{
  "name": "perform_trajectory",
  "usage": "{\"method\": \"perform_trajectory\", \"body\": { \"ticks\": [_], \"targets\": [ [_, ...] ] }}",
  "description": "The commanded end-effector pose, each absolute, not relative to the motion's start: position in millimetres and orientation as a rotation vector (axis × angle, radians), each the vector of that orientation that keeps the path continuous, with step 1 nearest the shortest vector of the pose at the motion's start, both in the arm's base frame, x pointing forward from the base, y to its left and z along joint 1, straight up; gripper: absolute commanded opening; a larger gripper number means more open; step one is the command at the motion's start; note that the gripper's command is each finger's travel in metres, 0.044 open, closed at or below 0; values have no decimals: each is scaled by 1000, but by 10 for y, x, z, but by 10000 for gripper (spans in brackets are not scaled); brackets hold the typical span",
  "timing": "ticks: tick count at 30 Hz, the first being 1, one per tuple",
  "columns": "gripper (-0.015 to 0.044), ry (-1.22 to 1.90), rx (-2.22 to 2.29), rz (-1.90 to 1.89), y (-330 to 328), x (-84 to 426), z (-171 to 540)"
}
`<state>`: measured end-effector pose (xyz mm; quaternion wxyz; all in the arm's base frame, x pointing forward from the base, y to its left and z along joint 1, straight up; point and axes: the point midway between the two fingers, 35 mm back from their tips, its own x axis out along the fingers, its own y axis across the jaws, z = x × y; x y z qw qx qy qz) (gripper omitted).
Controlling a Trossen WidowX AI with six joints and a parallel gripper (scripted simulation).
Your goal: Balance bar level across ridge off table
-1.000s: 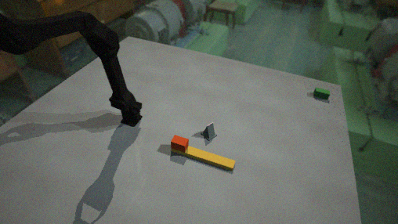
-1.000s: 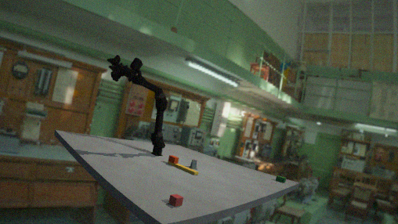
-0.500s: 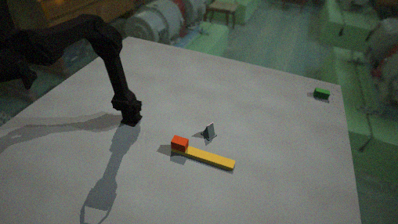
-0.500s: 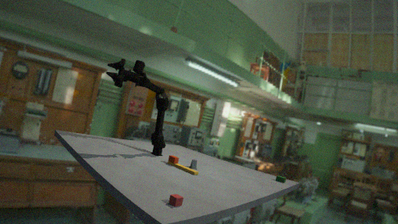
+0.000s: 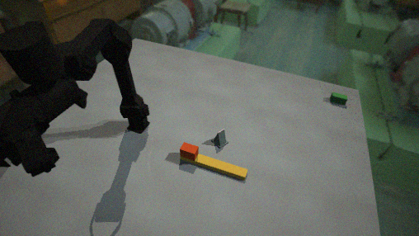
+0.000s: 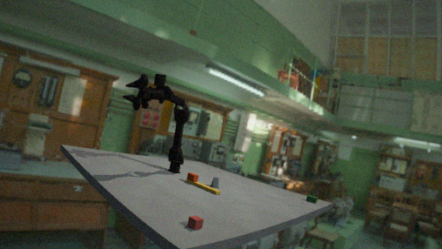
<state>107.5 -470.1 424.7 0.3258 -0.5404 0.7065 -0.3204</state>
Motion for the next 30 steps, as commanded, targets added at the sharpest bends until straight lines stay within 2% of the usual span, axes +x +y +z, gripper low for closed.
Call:
{"method": "perform_trajectory", "body": {
  "ticks": [1, 17, 30],
  "targets": [
    [315, 1740, -1388, -781, -4648, 1393, 4030],
    [315, 1390, -1141, -531, -4032, 2561, 3206],
    [315, 1262, -845, -316, -3194, 3211, 2588]
  ]
}}
